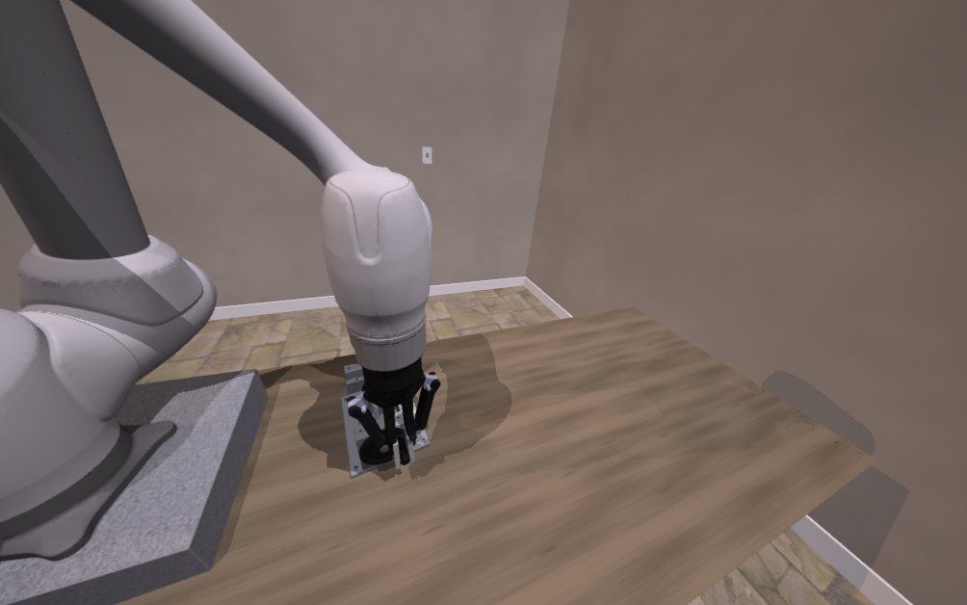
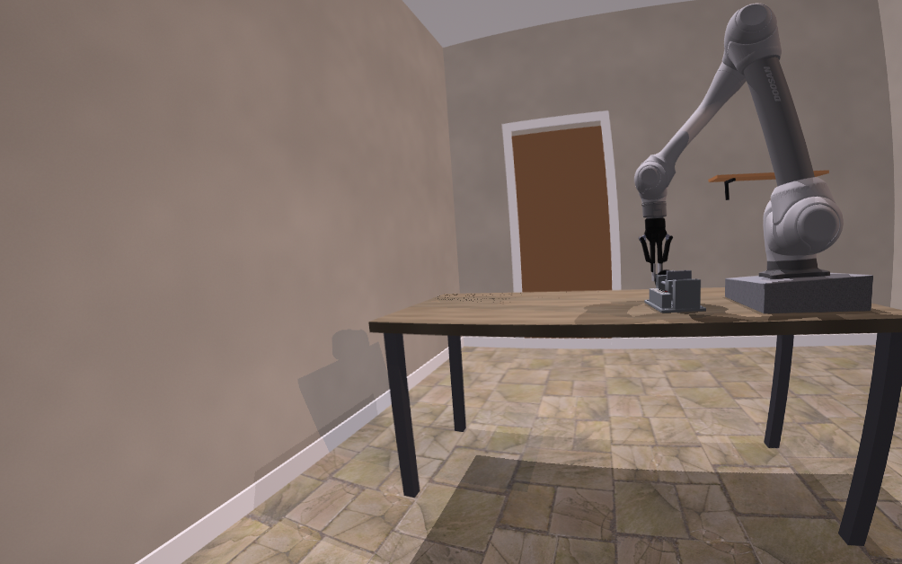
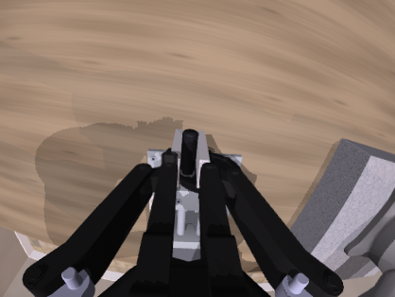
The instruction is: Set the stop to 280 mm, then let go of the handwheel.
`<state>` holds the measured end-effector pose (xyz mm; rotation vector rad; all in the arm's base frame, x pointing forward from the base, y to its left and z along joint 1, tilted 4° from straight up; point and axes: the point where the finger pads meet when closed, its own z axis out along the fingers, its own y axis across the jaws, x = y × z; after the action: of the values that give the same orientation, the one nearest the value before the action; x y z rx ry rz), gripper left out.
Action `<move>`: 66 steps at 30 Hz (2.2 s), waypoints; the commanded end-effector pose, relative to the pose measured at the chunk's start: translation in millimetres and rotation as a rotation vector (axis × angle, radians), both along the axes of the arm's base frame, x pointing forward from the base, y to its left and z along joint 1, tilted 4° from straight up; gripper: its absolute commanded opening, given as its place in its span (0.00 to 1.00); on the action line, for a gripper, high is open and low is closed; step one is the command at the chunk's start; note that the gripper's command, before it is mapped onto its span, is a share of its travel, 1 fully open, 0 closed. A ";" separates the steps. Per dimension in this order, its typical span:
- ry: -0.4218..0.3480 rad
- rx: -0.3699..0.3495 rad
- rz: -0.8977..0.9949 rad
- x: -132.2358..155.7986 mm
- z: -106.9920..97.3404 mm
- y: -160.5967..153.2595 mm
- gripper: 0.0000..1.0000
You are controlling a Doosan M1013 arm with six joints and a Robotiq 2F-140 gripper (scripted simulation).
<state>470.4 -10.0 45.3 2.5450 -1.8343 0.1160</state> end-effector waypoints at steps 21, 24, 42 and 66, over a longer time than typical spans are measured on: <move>0.001 0.000 0.000 -35.1 9.5 -11.0 0.04; 0.001 0.000 0.000 -41.3 4.6 -13.4 0.04; 0.001 0.000 0.000 -46.9 -25.2 -17.2 0.04; 0.001 0.000 0.000 -29.9 -41.9 -12.6 0.04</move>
<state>438.8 -23.2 3.9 2.5441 -1.8332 0.1143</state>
